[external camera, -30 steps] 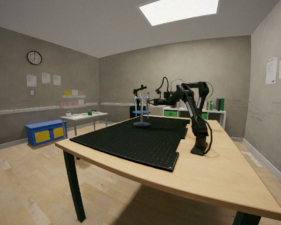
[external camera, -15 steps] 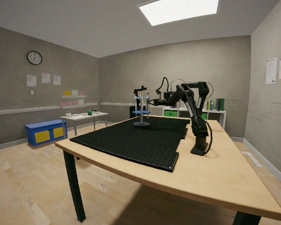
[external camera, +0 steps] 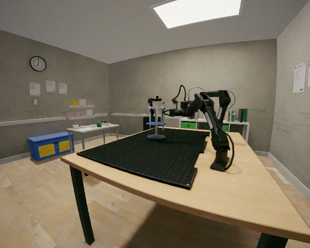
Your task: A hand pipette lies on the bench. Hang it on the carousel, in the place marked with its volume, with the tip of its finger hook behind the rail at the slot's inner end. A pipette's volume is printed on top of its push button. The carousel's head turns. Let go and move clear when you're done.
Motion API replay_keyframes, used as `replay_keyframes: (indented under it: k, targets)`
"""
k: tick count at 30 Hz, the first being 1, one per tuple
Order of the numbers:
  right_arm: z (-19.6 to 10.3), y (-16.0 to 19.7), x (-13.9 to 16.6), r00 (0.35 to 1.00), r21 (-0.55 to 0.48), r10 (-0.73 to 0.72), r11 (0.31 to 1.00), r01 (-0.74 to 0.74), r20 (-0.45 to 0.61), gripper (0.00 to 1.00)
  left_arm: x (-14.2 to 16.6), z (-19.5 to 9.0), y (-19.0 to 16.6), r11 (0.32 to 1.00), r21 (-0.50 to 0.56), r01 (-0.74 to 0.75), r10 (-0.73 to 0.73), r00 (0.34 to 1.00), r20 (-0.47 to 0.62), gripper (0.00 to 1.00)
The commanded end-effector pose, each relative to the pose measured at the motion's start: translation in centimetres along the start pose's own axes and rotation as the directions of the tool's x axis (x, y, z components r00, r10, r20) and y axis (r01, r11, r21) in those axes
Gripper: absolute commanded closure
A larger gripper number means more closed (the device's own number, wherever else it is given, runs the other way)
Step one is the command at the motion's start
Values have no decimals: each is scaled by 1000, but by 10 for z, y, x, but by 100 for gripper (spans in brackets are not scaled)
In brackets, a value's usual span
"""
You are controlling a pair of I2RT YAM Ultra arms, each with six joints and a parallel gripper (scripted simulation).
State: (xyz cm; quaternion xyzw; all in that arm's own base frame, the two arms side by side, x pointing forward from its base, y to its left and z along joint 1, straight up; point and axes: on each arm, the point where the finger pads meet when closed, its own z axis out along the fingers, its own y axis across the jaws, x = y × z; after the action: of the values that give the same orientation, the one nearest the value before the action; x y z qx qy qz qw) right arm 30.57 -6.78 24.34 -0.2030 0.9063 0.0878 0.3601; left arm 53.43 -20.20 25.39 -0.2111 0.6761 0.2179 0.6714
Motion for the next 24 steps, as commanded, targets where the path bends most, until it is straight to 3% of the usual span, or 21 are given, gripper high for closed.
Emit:
replay_keyframes:
  k: [1,24]
  targets:
    - [-5,-3,-8,999,13,-18,1000,18,32,0,-10,7,8,998,-31,45,-45,999,13,88]
    - [-5,-3,-8,999,13,-18,1000,18,32,0,-3,8,5,999,-31,36,-35,999,10,88]
